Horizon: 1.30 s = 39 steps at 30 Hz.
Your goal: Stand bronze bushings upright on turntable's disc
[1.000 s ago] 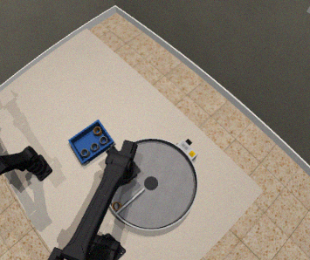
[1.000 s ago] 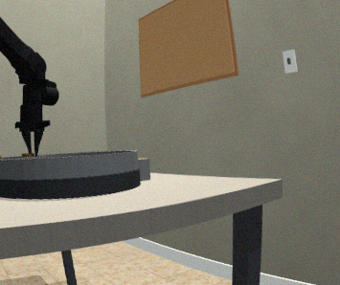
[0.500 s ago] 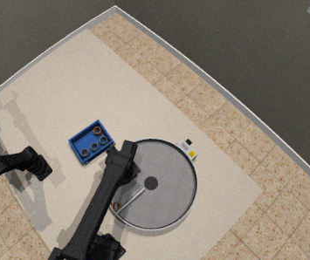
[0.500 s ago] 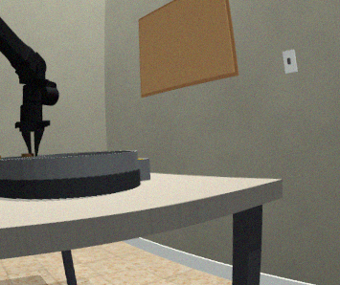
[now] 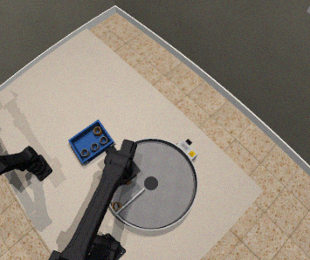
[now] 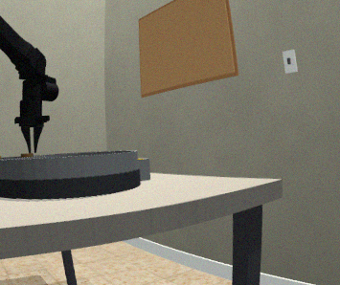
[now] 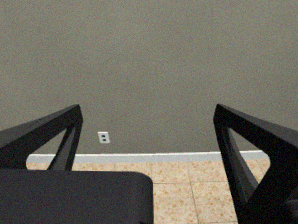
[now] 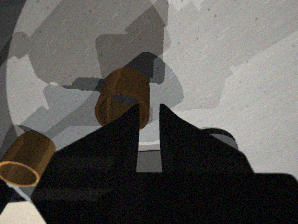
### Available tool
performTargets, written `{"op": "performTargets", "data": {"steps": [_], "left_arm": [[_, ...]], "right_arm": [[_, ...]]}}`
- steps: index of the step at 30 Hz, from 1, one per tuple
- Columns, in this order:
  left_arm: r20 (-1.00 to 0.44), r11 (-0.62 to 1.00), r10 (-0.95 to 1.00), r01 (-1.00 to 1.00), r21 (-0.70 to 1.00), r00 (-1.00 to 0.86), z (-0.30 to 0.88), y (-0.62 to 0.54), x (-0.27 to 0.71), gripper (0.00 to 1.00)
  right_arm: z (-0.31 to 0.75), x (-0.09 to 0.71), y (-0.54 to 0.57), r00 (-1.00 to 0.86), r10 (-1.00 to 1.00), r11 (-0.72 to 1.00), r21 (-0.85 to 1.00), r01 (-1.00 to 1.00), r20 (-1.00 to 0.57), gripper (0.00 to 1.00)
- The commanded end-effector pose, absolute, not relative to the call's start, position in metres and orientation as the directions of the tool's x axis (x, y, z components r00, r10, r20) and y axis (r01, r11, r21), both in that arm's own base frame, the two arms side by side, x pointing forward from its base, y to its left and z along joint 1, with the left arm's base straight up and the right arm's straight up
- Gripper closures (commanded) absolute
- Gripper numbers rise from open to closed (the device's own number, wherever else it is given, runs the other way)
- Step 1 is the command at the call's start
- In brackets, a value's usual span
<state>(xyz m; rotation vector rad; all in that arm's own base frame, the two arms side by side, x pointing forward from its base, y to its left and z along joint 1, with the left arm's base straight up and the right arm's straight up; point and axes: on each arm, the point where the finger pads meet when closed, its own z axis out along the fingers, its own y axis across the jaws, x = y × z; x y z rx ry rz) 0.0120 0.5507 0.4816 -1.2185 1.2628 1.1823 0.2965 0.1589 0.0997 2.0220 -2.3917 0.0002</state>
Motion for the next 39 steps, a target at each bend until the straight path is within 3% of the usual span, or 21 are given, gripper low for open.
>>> {"op": "performTargets", "data": {"steps": [1, 8, 26, 39], "left_arm": [[-1.000, 0.014, 0.000, -1.000, 0.000, 0.000, 0.501, 0.545, 0.008, 0.00], [-1.000, 0.014, 0.000, -1.000, 0.000, 0.000, 0.501, 0.545, 0.008, 0.00], [-1.000, 0.014, 0.000, -1.000, 0.000, 0.000, 0.501, 0.545, 0.008, 0.00], [-1.000, 0.014, 0.000, -1.000, 0.000, 0.000, 0.501, 0.545, 0.008, 0.00]], "right_arm": [[0.144, 0.320, 0.167, -0.170, -0.984, 0.172, -0.057, -0.983, -0.045, 0.84], [0.124, 0.300, 0.157, -0.171, -0.985, 0.171, 0.013, -0.985, 0.009, 0.84], [0.143, 0.316, 0.166, -0.171, -0.985, 0.172, -0.034, -0.984, -0.028, 0.85], [0.145, 0.328, 0.318, -0.167, -0.985, 0.168, -0.027, -0.985, -0.033, 0.85]]}}
